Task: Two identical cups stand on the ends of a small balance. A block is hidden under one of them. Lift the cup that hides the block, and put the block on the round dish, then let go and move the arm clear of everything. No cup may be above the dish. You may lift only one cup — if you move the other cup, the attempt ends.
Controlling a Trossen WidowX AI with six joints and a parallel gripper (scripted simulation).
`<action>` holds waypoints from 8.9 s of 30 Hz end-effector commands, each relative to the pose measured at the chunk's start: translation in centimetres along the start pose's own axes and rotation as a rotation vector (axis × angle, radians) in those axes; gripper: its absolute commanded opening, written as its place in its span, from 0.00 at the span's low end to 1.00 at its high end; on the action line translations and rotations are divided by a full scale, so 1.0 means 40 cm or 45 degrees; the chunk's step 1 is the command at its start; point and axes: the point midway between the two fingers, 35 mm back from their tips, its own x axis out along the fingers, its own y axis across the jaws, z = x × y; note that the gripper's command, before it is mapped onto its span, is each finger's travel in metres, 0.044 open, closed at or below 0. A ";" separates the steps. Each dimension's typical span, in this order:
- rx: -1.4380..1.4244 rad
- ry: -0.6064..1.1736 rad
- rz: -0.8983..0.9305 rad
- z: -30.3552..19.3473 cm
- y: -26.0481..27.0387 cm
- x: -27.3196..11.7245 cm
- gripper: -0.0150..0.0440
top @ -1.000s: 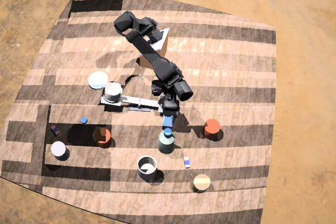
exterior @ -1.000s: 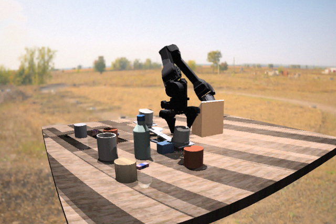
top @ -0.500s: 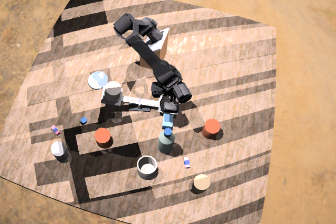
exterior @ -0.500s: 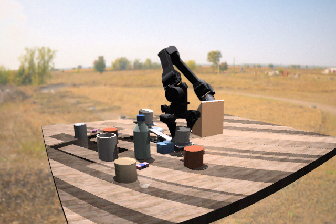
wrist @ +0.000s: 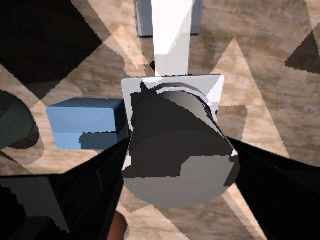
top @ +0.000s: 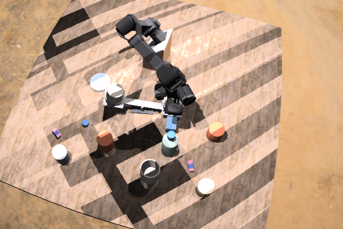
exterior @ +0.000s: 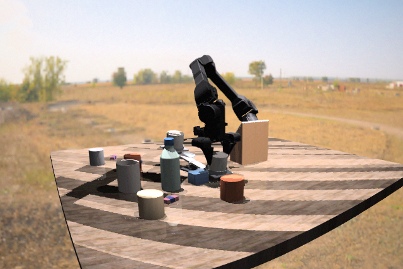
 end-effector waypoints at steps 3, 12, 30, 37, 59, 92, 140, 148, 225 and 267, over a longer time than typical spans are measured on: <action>-0.010 -0.005 -0.003 0.000 -0.002 0.003 0.64; -0.011 -0.003 -0.003 -0.003 0.003 -0.020 0.25; -0.012 0.001 -0.001 -0.007 0.012 -0.074 0.25; -0.012 0.002 -0.001 -0.008 0.015 -0.095 0.25; -0.012 0.005 -0.001 -0.010 0.018 -0.164 0.25; -0.013 0.005 -0.002 -0.008 0.010 -0.270 0.25; -0.027 -0.010 -0.016 -0.005 -0.003 -0.311 0.25; -0.027 -0.010 -0.016 -0.005 -0.003 -0.311 0.25; -0.011 0.008 -0.001 -0.301 -0.082 0.059 0.25; -0.529 0.004 -0.001 -0.024 -0.004 -0.181 0.69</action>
